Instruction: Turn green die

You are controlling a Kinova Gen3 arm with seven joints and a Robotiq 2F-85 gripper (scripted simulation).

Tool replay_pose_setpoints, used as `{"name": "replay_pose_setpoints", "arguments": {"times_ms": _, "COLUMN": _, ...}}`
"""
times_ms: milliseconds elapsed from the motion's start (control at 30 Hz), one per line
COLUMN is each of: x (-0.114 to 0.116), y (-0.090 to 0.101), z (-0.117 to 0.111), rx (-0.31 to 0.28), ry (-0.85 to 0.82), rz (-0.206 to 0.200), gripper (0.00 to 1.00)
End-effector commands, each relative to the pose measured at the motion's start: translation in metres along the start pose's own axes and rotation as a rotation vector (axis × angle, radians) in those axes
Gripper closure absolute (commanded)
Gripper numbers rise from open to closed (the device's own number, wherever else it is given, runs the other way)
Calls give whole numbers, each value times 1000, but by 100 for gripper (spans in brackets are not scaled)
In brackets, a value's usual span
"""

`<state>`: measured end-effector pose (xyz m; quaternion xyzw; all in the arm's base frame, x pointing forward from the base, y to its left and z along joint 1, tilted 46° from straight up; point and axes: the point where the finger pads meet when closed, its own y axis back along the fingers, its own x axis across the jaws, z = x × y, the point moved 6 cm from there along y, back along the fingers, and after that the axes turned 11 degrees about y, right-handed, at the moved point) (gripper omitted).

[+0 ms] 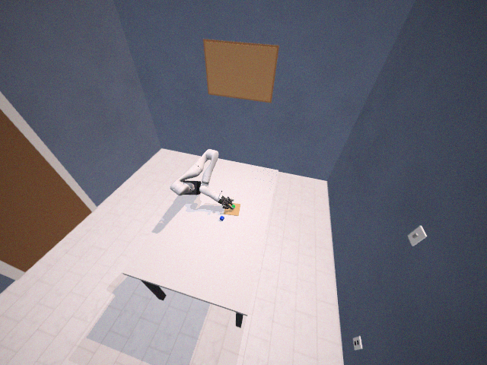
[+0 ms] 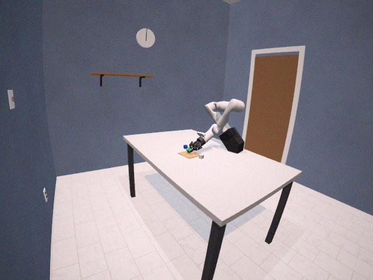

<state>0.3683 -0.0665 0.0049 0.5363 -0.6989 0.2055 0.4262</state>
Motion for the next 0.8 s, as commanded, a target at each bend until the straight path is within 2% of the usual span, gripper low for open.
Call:
{"name": "replay_pose_setpoints", "arguments": {"times_ms": 0, "x": 1, "y": -2, "z": 0, "rx": 8, "ry": -10, "rz": 4, "gripper": 74}}
{"name": "replay_pose_setpoints", "arguments": {"times_ms": 767, "x": 0, "y": -5, "z": 5, "rx": 8, "ry": -10, "rz": 4, "gripper": 74}}
